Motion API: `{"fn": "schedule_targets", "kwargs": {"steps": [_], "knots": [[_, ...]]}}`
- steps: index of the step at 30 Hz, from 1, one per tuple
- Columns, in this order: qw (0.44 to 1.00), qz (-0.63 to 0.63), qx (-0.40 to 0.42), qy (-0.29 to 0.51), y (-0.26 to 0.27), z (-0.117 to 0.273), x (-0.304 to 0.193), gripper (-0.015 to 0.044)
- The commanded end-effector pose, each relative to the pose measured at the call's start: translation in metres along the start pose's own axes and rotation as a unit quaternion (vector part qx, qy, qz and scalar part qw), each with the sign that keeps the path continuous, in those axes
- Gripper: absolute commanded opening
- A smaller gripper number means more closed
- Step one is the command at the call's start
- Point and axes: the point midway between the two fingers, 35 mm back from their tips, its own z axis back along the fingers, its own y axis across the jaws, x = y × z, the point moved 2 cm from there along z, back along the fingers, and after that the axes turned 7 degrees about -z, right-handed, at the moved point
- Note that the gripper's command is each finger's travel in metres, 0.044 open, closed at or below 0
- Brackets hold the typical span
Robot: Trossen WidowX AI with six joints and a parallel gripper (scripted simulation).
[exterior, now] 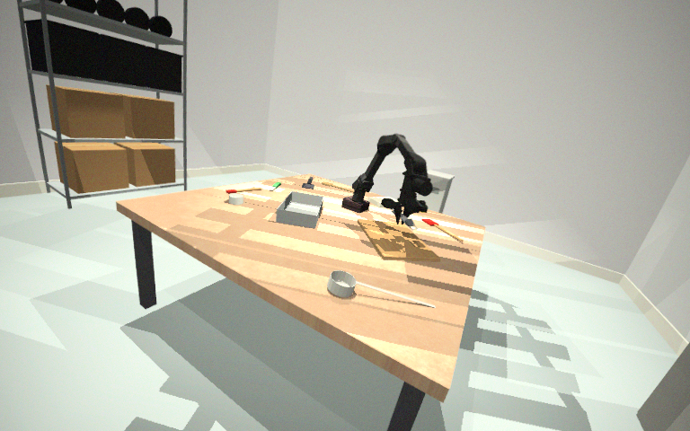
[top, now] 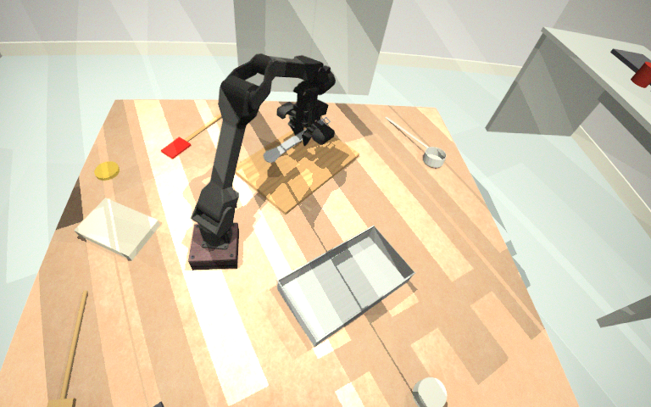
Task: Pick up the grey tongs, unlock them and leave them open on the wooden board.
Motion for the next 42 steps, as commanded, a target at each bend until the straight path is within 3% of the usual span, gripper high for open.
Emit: {"fn": "schedule_targets", "kwargs": {"steps": [1, 24, 42], "knots": [[1.000, -0.002, 0.002, 0.001, 0.000, -0.007, -0.001, -0.0150], [1.000, -0.002, 0.002, 0.001, -0.001, -0.035, -0.005, -0.0150], [1.000, 0.000, 0.000, 0.001, -0.001, -0.034, -0.005, 0.0323]]}}
